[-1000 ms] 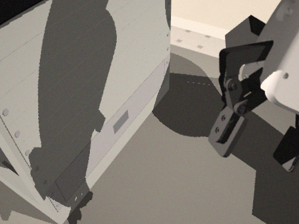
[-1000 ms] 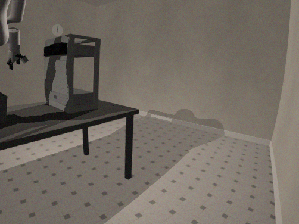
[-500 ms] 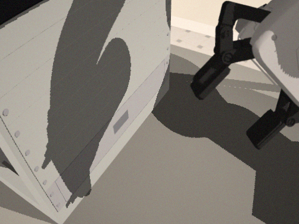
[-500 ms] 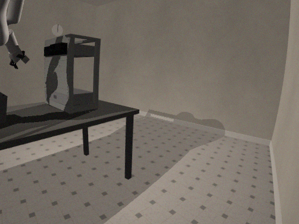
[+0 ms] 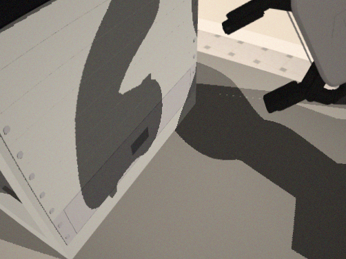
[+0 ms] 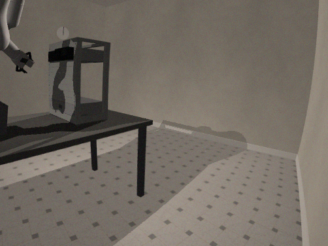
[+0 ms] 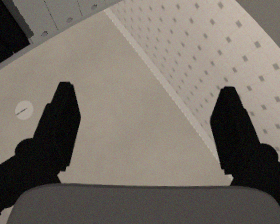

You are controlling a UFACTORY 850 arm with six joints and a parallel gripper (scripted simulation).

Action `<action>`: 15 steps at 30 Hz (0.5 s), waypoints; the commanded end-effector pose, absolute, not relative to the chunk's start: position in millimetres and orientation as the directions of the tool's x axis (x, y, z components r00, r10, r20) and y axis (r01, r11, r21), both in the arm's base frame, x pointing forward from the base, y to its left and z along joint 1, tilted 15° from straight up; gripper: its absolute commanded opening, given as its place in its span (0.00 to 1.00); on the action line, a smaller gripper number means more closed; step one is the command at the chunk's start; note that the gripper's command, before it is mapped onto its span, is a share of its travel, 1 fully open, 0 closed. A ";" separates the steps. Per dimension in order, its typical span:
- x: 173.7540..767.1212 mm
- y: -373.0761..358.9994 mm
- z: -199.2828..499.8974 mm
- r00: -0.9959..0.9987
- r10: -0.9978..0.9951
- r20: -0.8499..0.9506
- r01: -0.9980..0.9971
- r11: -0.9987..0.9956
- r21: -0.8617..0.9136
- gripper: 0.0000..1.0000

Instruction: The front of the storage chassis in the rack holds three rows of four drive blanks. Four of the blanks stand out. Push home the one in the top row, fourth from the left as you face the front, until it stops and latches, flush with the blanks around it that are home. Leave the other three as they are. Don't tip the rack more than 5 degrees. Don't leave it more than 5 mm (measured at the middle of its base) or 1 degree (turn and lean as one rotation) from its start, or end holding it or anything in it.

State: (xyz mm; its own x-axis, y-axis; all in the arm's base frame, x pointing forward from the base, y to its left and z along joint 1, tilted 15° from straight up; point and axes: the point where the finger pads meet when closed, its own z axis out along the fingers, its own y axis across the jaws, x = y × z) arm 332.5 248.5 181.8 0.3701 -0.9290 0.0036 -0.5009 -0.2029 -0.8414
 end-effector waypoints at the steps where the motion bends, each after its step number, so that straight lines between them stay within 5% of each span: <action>1: 338.8 233.0 195.2 0.324 -0.946 0.021 -0.439 -0.170 -0.882 1.00; 15: 344.3 155.2 259.8 0.128 -0.983 0.132 -0.158 -0.152 -0.976 1.00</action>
